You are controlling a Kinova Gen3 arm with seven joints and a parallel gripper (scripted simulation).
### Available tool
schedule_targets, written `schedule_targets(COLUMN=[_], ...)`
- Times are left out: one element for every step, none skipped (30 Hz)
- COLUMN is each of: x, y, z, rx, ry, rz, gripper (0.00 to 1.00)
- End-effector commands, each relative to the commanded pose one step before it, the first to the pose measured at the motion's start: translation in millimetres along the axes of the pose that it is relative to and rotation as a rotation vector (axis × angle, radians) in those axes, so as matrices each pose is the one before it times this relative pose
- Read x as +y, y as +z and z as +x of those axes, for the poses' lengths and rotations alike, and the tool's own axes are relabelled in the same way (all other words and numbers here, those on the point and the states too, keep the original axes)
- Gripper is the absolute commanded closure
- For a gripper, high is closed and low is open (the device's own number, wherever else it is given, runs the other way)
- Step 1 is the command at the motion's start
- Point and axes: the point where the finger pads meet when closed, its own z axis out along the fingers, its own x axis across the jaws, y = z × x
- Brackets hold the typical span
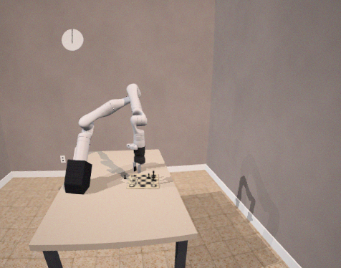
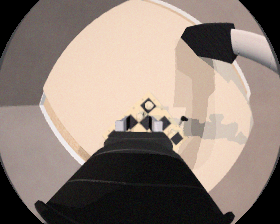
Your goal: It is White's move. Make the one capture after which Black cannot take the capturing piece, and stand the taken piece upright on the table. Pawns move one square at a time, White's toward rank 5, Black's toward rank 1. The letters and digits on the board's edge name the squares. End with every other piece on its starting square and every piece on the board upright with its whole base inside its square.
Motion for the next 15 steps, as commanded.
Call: schedule_targets(x=[-1.2, -0.05, -0.05, -0.05, -0.05, -0.05, -0.05, -0.04, -0.05, -0.05, -0.04, -0.04, 0.0, 0.0, -0.04], y=[4.24, 1.63, 1.63, 1.63, 1.62, 1.59, 1.57, 1.54, 1.49, 1.45, 1.4, 1.34, 0.0, 0.0, 1.27], z=[0.6, 0.01, 0.02, 0.01, 0.01, 0.02, 0.01, 0.01, 0.01, 0.01, 0.01, 0.01, 0.0, 0.0, 0.01], rx=[0.00235, 0.0, 0.0, 0.0, 0.0, 0.0, 0.0, 0.0, 0.0, 0.0, 0.0, 0.0, 0.0, 0.0, 0.0], ry=[0.00164, -0.00001, 0.00001, 0.0, -0.00001, 0.00001, 0.0, -0.00001, 0.0, 0.0, -0.00001, 0.0, 0.0, 0.0, 0.00001], rz=[0.00165, -0.00001, 0.00001, 0.0, -0.00001, 0.00001, 0.0, -0.00001, 0.00001, 0.00001, -0.00001, 0.0, 0.0, 0.0, 0.00001], gripper=[0.21, 0.21, 0.21, 0.21, 0.21, 0.21, 0.21, 0.21, 0.21, 0.21, 0.21, 0.21, 0.21, 0.21, 0.21])
